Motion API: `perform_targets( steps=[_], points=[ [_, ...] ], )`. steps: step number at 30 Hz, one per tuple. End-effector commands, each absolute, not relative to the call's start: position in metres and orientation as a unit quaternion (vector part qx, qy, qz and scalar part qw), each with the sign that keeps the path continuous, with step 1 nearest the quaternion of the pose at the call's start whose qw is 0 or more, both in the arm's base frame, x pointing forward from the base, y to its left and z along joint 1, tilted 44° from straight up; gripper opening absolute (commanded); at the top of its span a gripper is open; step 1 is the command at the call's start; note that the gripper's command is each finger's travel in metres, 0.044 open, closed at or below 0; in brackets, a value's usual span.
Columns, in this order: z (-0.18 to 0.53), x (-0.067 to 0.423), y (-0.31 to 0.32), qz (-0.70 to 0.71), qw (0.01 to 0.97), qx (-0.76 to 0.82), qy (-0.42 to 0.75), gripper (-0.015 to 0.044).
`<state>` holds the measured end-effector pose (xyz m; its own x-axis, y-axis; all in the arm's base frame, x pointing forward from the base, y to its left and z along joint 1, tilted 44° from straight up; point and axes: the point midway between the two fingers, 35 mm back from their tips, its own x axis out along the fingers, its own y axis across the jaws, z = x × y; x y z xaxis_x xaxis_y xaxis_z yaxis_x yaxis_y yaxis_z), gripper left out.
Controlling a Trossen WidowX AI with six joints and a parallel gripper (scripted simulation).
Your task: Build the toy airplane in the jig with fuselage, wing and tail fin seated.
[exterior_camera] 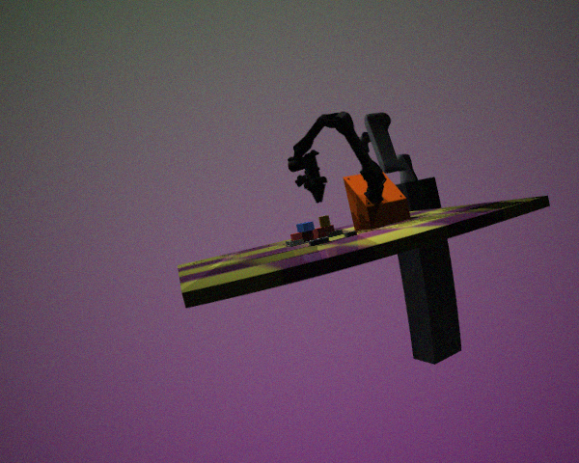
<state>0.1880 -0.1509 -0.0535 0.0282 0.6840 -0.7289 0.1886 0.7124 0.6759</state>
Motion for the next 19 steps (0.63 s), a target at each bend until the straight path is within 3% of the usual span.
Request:
perform_targets(
  steps=[1,19],
  points=[
    [-0.0528,0.1884,-0.1536,0.195,0.639,0.323,0.670,0.0260],
    [-0.0518,0.1886,-0.1526,0.195,0.639,0.323,0.670,0.0260]
  ],
)
